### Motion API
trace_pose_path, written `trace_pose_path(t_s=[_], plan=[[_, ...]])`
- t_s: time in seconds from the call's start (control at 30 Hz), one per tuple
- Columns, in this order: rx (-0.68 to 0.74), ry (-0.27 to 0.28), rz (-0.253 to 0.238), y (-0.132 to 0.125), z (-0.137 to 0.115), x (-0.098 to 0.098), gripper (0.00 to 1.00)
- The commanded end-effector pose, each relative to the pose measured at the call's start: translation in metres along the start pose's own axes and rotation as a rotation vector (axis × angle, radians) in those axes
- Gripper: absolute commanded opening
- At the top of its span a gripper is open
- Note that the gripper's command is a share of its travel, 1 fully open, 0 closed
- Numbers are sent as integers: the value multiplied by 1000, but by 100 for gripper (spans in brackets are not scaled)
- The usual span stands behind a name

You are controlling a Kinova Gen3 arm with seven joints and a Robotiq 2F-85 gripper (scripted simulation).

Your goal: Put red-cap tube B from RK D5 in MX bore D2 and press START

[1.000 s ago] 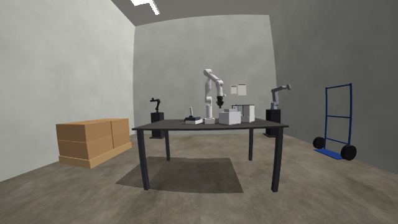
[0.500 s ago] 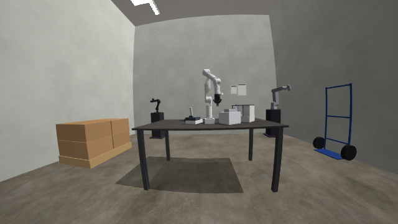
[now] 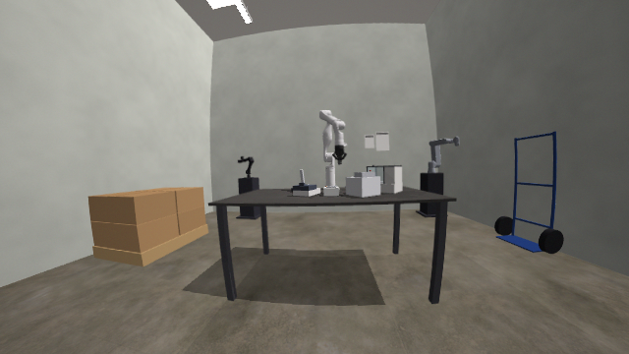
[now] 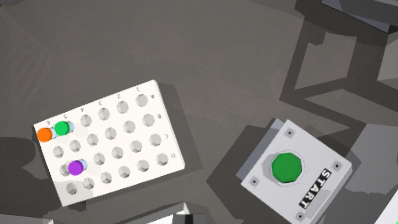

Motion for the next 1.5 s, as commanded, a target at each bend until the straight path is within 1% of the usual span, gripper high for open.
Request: trace_pose_path(t_s=[0.0, 0.5, 0.57, 0.63, 1.03, 1.47], plan=[[-60, 5, 11, -8, 0, -7, 10], [-360, 3, 12, -46, -1, -39, 10], [-360, 3, 12, -46, -1, -39, 10], [-399, 3, 12, -51, -1, -44, 10], [-399, 3, 12, -81, -2, -70, 10], [-399, 3, 12, -82, -2, -70, 10]])
Point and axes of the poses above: the point where the finger pads meet when closed, its own x axis out along the fingers, its own y axis across the jaws, z = x × y, the point moved 4 cm from there along -x, back along the fingers, and after that the axes turned 6 degrees about -x, right-handed, at the moved point
